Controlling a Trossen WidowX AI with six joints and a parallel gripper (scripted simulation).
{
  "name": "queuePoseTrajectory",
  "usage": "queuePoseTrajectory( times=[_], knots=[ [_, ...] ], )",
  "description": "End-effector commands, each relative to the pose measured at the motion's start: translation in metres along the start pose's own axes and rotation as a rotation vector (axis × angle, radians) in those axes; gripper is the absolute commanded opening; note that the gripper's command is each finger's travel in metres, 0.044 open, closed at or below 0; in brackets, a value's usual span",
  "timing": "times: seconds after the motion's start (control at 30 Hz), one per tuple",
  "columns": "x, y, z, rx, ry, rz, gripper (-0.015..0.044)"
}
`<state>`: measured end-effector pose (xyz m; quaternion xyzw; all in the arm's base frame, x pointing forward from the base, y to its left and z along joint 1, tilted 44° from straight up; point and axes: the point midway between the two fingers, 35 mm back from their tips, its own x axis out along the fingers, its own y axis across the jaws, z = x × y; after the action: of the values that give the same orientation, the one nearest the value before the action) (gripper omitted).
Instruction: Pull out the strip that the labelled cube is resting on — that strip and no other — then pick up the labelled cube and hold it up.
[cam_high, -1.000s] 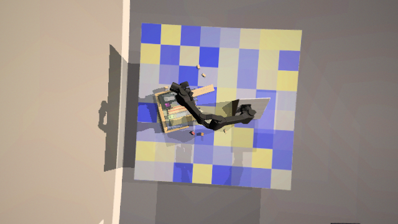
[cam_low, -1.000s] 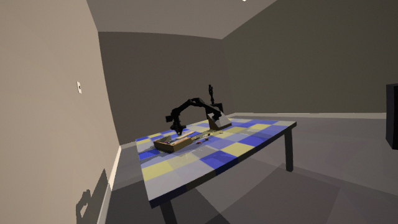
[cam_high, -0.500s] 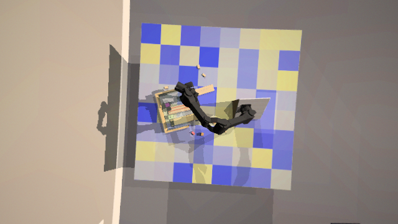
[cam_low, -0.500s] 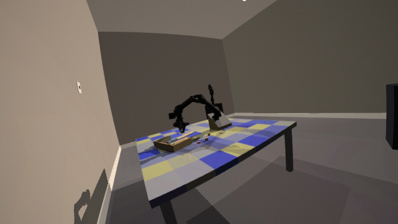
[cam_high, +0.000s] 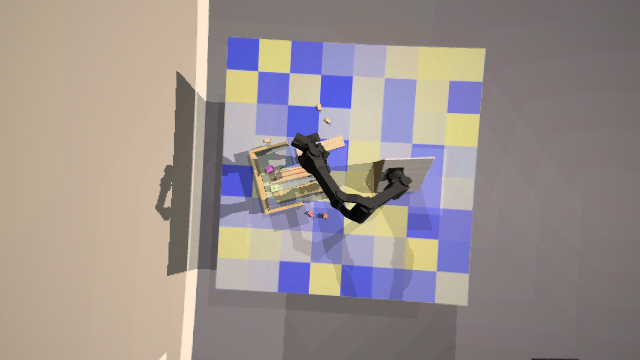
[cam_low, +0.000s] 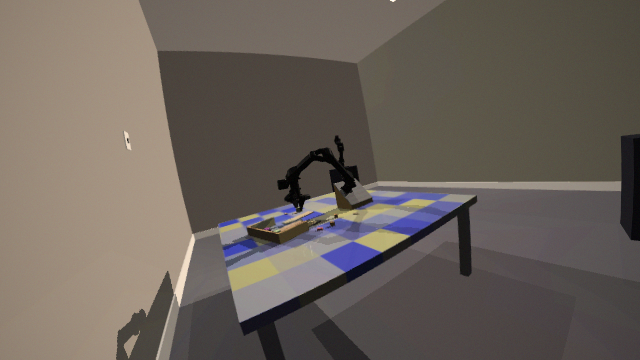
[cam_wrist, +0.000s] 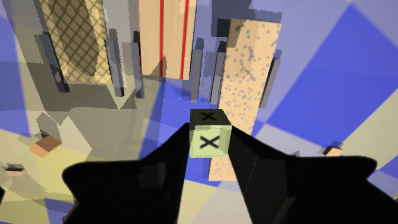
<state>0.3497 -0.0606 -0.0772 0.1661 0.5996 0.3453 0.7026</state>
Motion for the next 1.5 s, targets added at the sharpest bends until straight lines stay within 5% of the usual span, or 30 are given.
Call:
queuePoseTrajectory(
  times=[0.0, 1.47],
  knots=[
    [0.000, 0.008, -0.016, -0.001, 0.005, -0.003, 0.0000],
    [-0.034, 0.029, -0.050, 0.001, 0.008, -0.003, 0.0000]
  ],
)
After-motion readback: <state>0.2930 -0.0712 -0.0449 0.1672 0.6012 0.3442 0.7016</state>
